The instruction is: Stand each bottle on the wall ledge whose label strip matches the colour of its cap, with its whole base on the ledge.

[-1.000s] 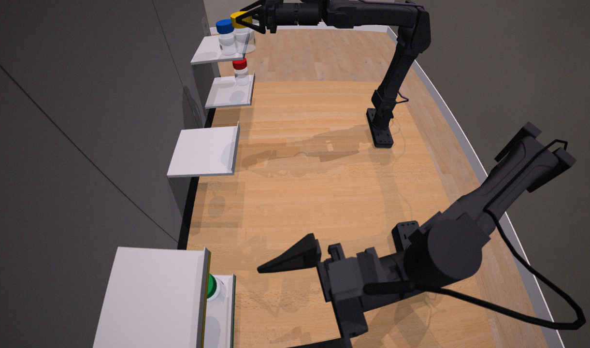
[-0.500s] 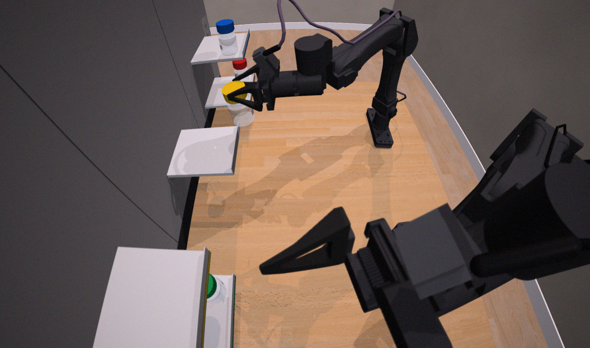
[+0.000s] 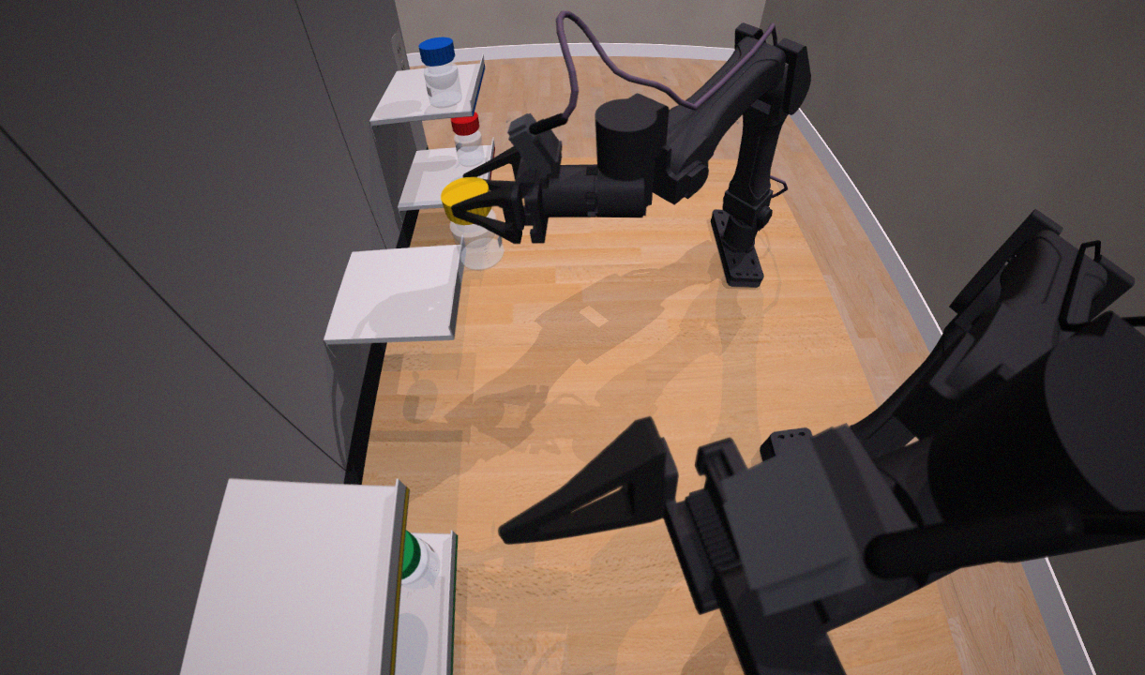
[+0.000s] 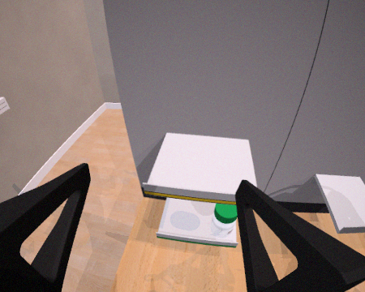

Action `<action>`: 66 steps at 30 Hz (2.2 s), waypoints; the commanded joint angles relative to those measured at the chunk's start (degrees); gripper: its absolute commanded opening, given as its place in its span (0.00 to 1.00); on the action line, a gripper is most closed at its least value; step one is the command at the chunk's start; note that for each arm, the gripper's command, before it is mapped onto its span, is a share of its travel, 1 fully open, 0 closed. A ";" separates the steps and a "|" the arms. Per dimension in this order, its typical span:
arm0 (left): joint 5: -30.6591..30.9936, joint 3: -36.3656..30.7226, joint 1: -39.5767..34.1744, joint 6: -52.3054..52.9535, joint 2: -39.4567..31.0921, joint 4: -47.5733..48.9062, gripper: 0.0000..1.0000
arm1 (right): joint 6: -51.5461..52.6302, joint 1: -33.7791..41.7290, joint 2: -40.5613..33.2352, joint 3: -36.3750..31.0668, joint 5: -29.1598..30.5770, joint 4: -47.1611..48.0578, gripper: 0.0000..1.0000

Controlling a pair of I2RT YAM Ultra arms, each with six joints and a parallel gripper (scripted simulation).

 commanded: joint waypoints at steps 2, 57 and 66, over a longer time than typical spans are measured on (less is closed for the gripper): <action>0.57 1.68 0.37 0.43 0.74 -1.81 1.00 | -1.62 -0.90 -2.55 -1.06 -5.00 4.61 0.50; 0.15 1.08 0.11 0.11 0.22 -1.87 1.00 | -3.85 -8.94 -8.49 -8.35 -28.56 8.38 0.50; 0.15 1.08 0.11 0.11 0.22 -1.87 1.00 | -3.45 -10.71 -2.07 -1.64 -30.56 9.30 0.50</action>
